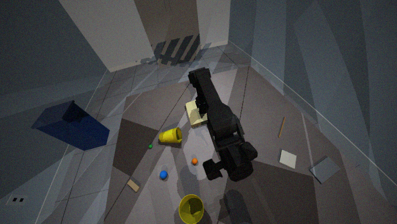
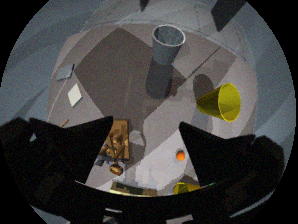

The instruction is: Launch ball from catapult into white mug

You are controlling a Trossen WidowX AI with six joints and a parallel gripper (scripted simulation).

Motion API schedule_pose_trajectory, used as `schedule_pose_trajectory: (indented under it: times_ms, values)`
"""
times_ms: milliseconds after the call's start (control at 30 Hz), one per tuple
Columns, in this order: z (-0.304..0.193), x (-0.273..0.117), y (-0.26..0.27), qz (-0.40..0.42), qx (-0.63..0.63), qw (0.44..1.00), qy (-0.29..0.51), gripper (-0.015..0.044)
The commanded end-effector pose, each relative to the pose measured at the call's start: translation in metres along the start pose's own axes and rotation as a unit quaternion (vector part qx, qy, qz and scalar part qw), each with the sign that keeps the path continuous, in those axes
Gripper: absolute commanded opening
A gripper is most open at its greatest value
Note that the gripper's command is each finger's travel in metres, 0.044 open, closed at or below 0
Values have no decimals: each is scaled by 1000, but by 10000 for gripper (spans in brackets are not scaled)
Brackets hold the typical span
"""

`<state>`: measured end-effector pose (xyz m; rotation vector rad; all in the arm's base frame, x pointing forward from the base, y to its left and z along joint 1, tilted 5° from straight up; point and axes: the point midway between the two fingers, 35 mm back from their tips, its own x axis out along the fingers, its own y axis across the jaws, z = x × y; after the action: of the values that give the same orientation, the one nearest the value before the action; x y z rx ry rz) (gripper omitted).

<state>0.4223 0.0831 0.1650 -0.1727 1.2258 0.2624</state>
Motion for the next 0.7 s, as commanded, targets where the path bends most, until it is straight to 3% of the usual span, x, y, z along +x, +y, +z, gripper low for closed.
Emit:
schedule_pose_trajectory:
  times_ms: [0, 267, 400, 533, 667]
  values:
    - [-19, 10, 33, -3, -9, 999, 52, 440]
    - [-69, 20, 100, -32, -49, 986, 159, 440]
    - [-74, 21, 106, -32, -50, 985, 161, 440]
    - [-85, 57, 103, -33, -50, 985, 161, 440]
    - [-88, 64, 102, -33, -50, 985, 161, 440]
